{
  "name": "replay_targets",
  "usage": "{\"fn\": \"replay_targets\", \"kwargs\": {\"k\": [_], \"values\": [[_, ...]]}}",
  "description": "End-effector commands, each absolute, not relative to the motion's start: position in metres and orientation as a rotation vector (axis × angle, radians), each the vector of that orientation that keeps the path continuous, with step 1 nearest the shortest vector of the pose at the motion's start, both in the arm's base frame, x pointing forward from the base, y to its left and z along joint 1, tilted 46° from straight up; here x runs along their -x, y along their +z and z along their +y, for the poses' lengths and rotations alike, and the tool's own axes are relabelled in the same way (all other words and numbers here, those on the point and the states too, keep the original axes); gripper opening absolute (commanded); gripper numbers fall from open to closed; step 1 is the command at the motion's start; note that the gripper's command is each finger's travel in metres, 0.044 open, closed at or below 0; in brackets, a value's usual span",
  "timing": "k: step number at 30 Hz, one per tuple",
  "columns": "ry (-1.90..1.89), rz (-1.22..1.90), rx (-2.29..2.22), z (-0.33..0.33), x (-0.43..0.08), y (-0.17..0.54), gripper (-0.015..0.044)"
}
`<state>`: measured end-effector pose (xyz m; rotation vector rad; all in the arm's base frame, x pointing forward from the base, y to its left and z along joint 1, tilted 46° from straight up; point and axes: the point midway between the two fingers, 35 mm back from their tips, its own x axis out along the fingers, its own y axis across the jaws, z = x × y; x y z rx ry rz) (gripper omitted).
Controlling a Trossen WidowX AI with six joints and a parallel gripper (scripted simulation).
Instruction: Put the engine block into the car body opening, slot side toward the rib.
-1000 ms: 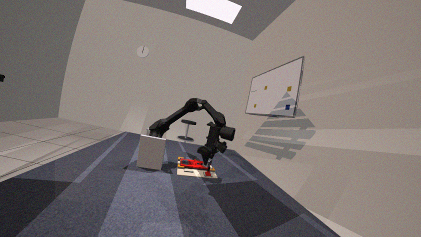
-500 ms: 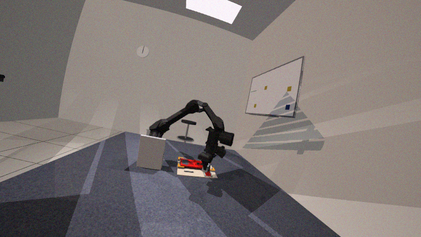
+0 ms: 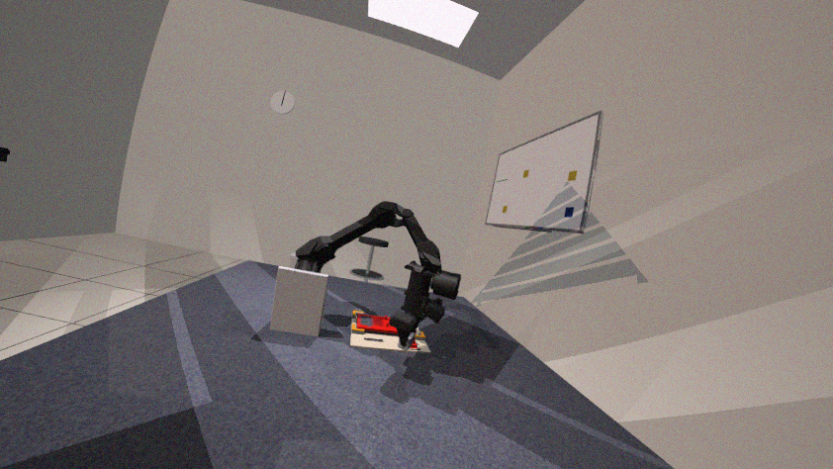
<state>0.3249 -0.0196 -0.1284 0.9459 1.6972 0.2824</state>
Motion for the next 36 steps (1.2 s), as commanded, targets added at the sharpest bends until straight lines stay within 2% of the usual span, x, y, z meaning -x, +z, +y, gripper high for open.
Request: {"fn": "replay_targets", "kwargs": {"k": [1,33,36], "values": [[0.280,1.697,-0.955,-0.014,-0.324,-0.134,0.0000],[0.281,1.697,-0.956,0.023,-0.321,-0.169,0.0000],[0.277,1.697,-0.958,0.018,-0.320,-0.166,0.0079]]}}
